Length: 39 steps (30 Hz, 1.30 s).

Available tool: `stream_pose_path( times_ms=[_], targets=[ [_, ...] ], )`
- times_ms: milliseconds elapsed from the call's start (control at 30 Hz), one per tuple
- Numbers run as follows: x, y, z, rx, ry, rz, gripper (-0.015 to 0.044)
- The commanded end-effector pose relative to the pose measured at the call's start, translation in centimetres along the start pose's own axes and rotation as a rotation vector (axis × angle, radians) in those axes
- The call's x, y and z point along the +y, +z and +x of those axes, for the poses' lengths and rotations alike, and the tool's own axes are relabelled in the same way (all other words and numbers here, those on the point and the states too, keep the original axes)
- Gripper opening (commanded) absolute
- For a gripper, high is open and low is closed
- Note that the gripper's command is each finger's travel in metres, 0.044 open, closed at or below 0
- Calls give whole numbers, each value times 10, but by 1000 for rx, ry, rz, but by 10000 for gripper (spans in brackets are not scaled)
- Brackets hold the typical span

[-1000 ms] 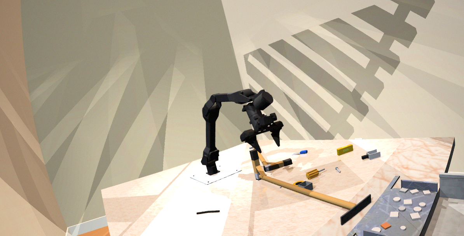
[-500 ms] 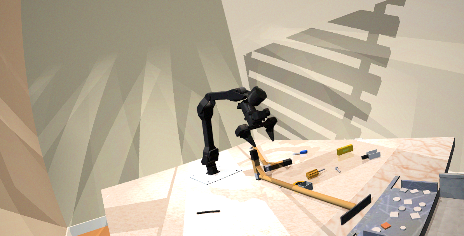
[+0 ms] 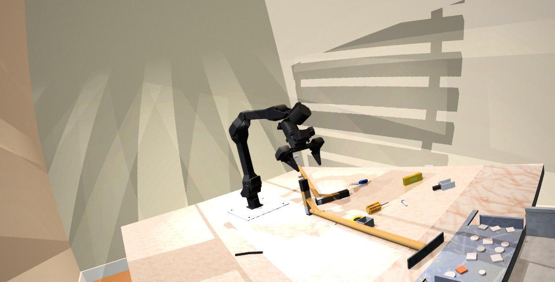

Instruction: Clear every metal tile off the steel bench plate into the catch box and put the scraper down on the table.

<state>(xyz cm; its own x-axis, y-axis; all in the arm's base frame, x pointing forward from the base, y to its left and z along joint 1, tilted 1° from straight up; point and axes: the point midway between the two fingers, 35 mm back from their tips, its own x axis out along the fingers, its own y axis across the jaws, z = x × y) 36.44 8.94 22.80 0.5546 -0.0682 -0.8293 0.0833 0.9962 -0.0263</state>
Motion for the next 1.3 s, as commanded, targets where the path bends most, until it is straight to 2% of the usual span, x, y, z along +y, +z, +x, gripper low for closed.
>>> stream_pose_path(
  times_ms=[0, 900, 1267],
  targets=[
    [-1, -7, -7, -17, -1, 11, 440],
    [-11, -68, -38, -107, 14, 43, 440],
    [-10, -81, -18, -108, 15, 44, 440]
  ],
)
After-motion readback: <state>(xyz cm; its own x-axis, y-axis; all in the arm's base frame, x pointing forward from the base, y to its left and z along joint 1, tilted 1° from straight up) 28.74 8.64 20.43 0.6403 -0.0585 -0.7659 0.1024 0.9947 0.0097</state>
